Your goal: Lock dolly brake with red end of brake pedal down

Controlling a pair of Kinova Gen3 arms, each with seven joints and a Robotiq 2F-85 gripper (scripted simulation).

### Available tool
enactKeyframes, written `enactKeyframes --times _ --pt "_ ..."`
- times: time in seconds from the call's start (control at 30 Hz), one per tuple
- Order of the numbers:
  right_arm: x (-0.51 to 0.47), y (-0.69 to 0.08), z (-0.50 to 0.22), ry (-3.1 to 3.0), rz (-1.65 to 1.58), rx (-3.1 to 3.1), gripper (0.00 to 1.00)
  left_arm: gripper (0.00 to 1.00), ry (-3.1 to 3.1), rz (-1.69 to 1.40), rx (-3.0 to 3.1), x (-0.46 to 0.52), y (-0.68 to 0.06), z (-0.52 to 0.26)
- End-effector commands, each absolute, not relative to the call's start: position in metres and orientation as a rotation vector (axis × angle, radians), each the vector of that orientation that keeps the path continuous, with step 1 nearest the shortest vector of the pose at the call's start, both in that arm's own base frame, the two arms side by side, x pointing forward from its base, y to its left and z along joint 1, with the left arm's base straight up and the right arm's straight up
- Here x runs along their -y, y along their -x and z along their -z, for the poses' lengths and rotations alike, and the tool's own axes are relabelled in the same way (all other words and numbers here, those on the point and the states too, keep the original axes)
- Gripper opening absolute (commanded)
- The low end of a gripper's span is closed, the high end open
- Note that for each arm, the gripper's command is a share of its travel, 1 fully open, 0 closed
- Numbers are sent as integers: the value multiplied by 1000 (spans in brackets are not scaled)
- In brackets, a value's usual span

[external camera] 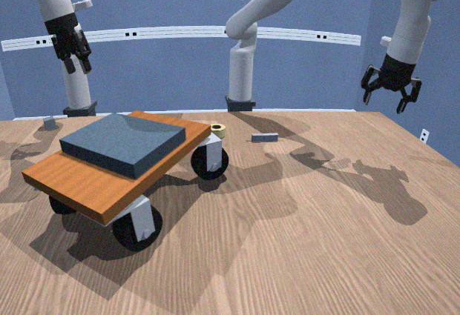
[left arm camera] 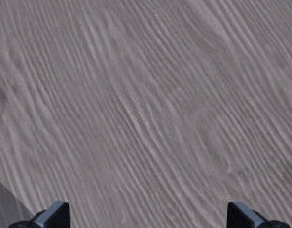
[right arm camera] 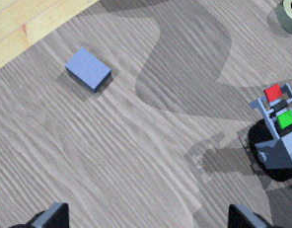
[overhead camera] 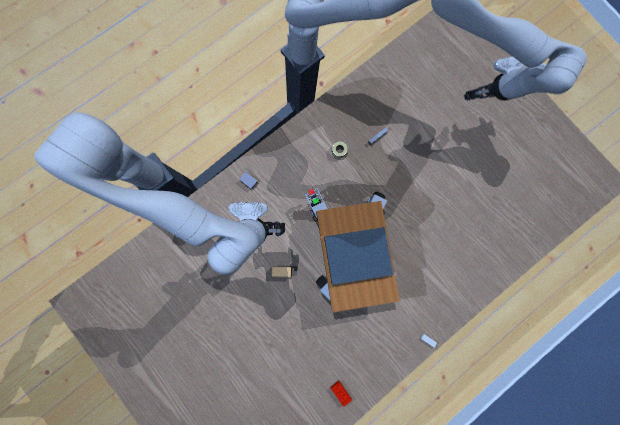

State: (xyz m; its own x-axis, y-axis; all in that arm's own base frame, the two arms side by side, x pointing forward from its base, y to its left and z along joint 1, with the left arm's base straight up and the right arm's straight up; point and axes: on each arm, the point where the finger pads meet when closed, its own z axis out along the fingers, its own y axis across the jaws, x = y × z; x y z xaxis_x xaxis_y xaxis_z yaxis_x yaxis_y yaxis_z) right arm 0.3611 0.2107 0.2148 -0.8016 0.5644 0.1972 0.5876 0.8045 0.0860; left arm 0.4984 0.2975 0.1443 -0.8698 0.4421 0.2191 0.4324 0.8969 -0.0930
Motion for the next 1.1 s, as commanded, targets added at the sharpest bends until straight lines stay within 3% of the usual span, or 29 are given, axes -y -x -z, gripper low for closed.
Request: enactKeyframes --times 0.0,0.53,0.57,0.77,1.07 --pt "-211 -362 -216 910 216 2830 1000 1000 662 -58 2830 -298 -499 -146" --pt "-211 -362 -216 910 216 2830 1000 1000 662 -58 2830 -298 -499 -146" --pt "-211 -362 -216 910 216 2830 1000 17 662 -58 2830 -298 -499 -146" --pt "-211 -362 -216 910 216 2830 1000 17 768 -57 2820 -263 -514 -152" --pt "-211 -362 -216 910 216 2830 1000 17 1350 -51 2683 -115 -543 -176"
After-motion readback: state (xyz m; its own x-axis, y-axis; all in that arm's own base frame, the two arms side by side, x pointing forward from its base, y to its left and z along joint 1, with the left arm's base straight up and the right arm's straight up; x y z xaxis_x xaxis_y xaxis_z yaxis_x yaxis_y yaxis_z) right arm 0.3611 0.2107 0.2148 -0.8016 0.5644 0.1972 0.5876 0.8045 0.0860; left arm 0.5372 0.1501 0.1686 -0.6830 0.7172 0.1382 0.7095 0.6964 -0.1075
